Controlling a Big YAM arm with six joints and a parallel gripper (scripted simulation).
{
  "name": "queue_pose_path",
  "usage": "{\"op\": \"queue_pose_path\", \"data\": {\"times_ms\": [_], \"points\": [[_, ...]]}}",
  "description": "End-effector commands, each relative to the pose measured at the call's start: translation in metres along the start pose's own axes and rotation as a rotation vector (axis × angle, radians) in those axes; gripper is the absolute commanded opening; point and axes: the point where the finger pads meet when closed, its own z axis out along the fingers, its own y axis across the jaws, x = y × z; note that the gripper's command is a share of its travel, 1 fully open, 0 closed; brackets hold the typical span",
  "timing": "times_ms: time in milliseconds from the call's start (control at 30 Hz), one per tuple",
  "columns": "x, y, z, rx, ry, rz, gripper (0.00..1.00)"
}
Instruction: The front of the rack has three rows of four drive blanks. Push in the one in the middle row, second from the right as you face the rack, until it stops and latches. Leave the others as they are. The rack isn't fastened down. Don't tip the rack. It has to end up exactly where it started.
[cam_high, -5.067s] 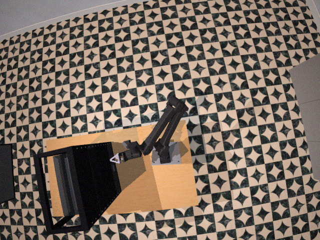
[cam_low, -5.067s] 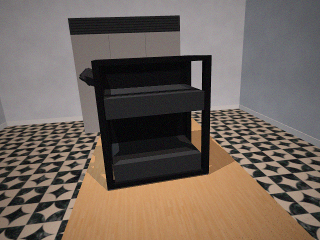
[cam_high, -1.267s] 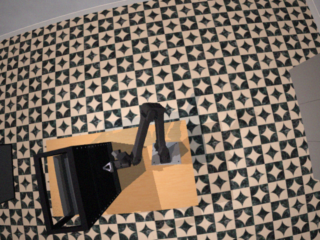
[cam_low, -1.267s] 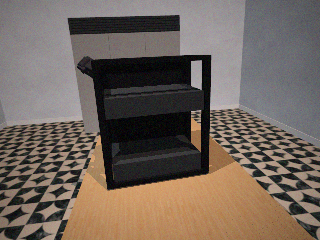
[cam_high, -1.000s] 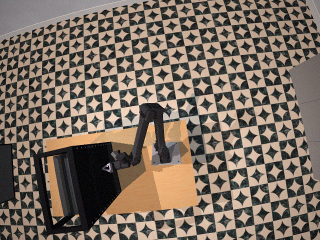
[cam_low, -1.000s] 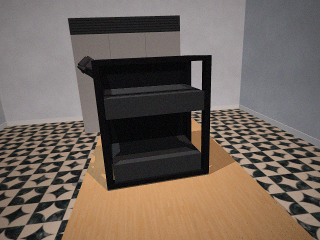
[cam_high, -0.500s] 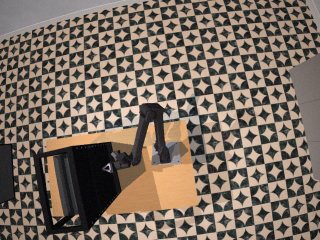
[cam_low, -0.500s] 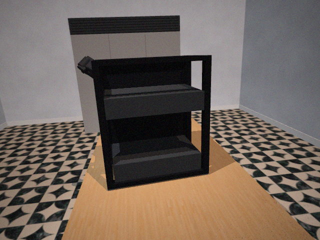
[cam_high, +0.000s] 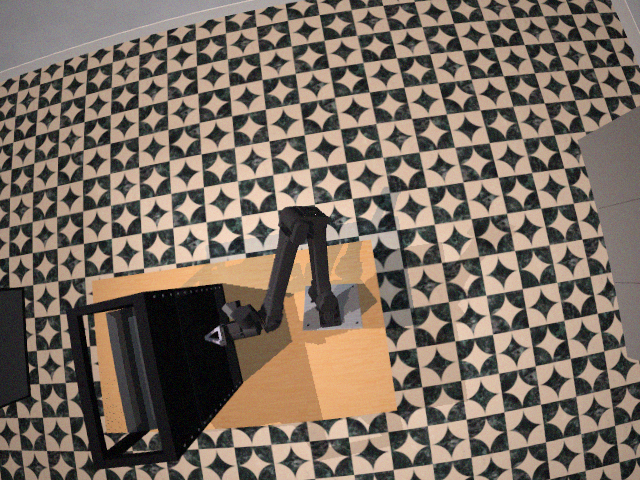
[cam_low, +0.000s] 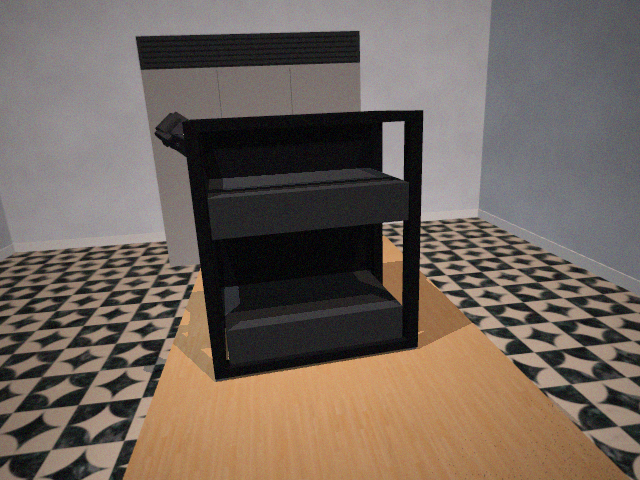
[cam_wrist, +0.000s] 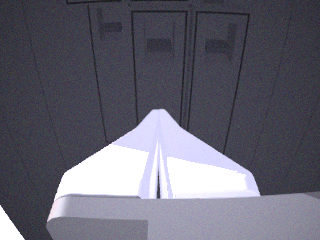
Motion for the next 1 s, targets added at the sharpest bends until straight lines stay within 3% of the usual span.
{"op": "queue_pose_path", "data": {"times_ms": [0, 367, 533, 967], "points": [[-0.007, 0.019, 0.010, -0.041, -0.029, 0.015, 0.00], [-0.014, 0.015, 0.029, -0.033, -0.043, 0.013, 0.00], [-0.009, 0.010, 0.039, -0.012, -0.025, 0.003, 0.00], [-0.009, 0.009, 0.041, -0.011, -0.025, 0.003, 0.00]]}}
